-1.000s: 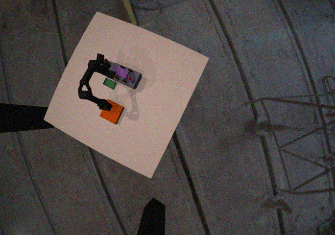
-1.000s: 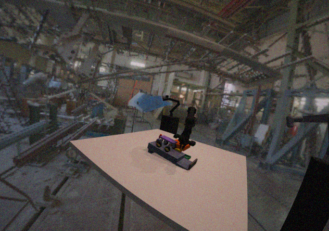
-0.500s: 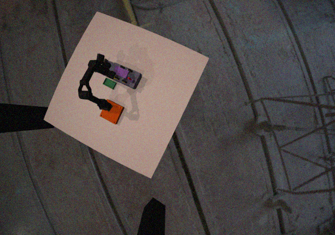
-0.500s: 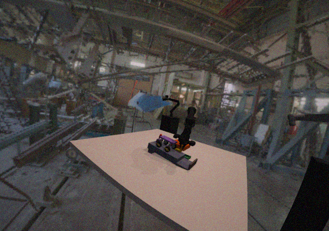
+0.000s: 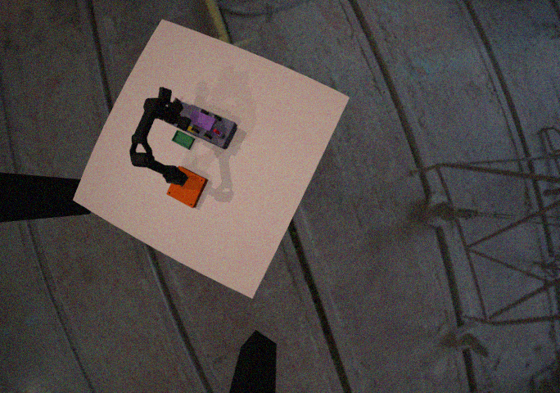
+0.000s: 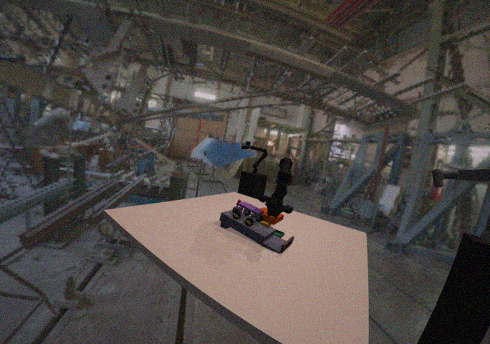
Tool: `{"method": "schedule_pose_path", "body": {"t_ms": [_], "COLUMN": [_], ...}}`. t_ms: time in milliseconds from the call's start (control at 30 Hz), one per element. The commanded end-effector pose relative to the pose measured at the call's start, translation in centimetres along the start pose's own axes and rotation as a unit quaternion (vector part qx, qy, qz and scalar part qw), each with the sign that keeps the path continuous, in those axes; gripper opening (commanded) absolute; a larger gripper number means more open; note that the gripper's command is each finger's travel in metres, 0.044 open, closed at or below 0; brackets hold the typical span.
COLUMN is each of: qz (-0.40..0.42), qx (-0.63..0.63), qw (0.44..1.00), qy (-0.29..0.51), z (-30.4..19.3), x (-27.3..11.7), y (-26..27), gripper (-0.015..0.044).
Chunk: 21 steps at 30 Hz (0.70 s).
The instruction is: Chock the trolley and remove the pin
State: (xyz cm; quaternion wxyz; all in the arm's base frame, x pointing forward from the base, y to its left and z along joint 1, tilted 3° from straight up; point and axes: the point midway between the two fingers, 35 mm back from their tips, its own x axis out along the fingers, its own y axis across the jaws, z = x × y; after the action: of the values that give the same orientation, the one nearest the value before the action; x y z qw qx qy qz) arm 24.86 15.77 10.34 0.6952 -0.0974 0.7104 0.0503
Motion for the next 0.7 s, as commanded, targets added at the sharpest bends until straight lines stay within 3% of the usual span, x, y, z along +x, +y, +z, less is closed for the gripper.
{"method": "schedule_pose_path", "body": {"t_ms": [0,233,367,500,667], "qz": [-0.003,-0.003,0.000,0.002,-0.003], "qx": [0.002,0.002,0.000,-0.033,-0.087], "qw": [1.000,1.000,1.000,0.999,0.995], "qy": [-0.001,-0.001,-0.001,-0.022,-0.047], "z": [0.0,0.0,0.0,1.0,2.2], "x": [-1.4,-3.6,-2.9,-3.5,-4.4], "y": [0.0,0.0,0.1,-0.6,-1.9], "gripper": [0.0190,0.0190,0.0295,0.0190,0.0190]}}
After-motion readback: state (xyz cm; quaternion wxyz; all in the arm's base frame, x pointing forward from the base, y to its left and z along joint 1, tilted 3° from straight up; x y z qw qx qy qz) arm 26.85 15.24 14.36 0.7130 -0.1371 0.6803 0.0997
